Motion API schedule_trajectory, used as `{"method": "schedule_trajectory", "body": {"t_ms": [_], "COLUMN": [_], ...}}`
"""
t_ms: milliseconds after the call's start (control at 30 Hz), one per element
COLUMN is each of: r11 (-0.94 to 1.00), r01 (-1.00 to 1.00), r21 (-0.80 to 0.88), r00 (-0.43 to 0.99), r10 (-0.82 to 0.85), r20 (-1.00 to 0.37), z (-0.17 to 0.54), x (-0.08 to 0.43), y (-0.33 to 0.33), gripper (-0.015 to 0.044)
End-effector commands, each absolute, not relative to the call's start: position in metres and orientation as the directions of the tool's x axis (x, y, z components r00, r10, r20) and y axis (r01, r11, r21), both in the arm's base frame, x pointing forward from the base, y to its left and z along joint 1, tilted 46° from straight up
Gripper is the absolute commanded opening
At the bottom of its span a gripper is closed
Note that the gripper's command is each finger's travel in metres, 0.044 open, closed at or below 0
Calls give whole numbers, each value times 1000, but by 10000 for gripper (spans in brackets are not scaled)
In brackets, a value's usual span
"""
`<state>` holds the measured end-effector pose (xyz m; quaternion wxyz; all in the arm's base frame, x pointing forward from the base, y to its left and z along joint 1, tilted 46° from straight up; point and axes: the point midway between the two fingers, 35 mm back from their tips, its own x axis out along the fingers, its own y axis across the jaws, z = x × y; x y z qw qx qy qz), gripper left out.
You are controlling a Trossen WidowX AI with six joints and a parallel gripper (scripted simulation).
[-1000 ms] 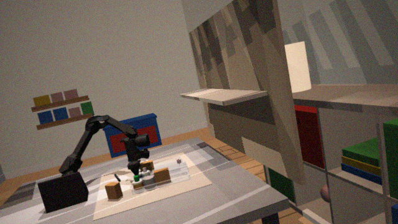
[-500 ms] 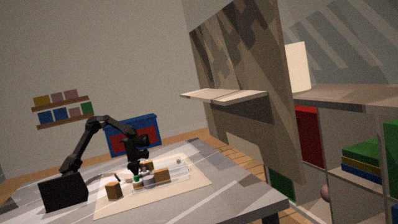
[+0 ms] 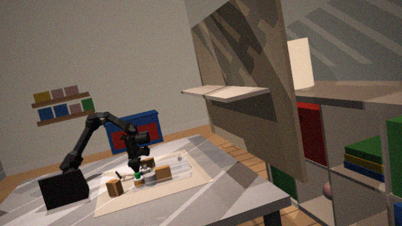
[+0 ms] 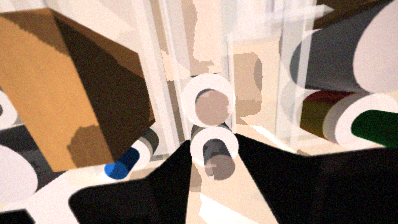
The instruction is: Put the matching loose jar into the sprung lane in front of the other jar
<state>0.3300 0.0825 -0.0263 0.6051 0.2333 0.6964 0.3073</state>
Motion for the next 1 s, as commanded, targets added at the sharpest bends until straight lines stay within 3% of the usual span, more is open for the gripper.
{"method": "schedule_trajectory", "body": {"t_ms": [0, 233, 633, 967], "r11": [701, 701, 701, 701], "r01": [-49, -49, -49, -49], "r21": [712, 712, 712, 712], "r00": [-156, -156, -156, -156], "r10": [699, 699, 699, 698], "r20": [-698, -698, -698, -699], "z": [-26, -26, -26, -23], "x": [330, 330, 330, 331], "y": [82, 82, 82, 79], "gripper": [0, 0, 306, 306]}}
